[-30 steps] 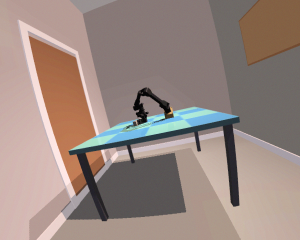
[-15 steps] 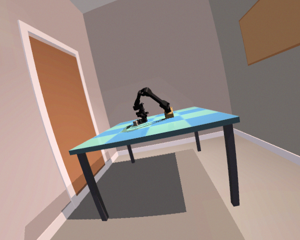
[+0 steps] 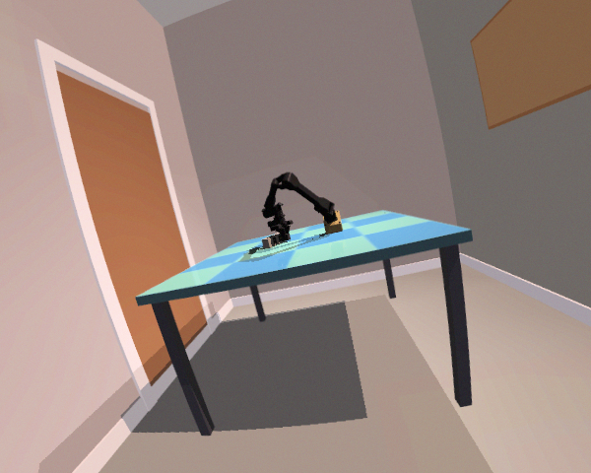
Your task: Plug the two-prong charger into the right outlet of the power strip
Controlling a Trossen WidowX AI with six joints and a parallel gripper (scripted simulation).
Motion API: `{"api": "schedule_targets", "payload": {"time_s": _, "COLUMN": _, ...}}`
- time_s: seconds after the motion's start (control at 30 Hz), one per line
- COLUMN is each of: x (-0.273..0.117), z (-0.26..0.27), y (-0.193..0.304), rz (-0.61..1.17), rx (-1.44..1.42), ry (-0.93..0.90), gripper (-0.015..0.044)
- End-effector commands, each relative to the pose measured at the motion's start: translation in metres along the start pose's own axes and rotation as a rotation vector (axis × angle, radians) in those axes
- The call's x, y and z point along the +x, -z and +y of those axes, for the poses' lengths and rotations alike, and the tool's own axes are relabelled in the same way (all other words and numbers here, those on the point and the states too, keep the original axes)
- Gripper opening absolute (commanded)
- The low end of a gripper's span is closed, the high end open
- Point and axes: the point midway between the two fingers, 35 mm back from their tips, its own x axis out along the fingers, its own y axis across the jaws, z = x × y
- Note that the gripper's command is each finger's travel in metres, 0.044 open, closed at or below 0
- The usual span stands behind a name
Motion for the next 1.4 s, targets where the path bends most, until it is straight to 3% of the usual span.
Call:
{"api": "schedule_targets", "payload": {"time_s": 0.0, "x": -0.0017, "z": 0.0012, "y": -0.0027, "rz": -0.005, "rx": -0.004, "ry": -0.004, "gripper": 0.0000}}
{"api": "schedule_targets", "payload": {"time_s": 1.37, "x": -0.0023, "z": 0.0016, "y": -0.0091, "rz": -0.006, "rx": -0.004, "ry": -0.004, "gripper": 0.0000}}
